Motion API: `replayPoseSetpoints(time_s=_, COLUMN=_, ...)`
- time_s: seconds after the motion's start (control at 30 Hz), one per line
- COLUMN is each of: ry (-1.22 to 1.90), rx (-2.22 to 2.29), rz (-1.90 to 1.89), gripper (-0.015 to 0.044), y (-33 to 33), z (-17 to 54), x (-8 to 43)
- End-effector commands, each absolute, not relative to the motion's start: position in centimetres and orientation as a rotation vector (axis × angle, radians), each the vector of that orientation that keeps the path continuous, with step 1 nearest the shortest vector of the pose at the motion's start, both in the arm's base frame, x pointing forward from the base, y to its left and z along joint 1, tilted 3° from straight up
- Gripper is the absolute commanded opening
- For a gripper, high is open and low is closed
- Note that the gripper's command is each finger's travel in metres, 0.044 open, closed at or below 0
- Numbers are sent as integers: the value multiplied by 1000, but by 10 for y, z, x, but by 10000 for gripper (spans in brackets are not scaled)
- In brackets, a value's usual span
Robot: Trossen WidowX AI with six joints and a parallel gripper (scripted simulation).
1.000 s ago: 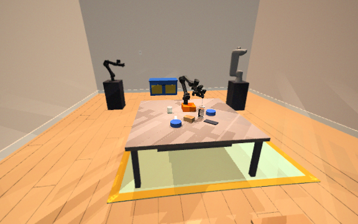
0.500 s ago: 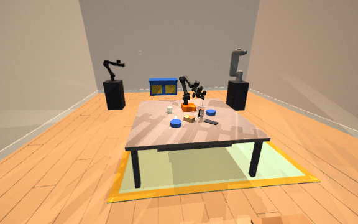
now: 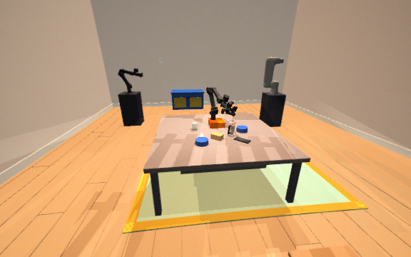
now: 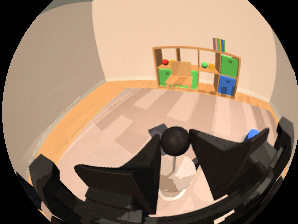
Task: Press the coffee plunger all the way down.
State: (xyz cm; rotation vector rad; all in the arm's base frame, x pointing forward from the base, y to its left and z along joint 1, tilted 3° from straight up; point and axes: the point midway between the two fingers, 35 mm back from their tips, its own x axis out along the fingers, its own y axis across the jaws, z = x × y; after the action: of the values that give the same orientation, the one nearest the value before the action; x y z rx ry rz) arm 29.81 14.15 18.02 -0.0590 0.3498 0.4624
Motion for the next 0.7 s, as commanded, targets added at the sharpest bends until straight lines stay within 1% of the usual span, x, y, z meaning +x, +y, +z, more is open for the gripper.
replayPoseSetpoints(time_s=0.0, ry=454, rx=-75, rz=456, gripper=119, y=140, z=140, x=294)
replayPoseSetpoints(time_s=0.67, ry=453, rx=-75, rz=456, gripper=119, y=149, z=136, x=309)
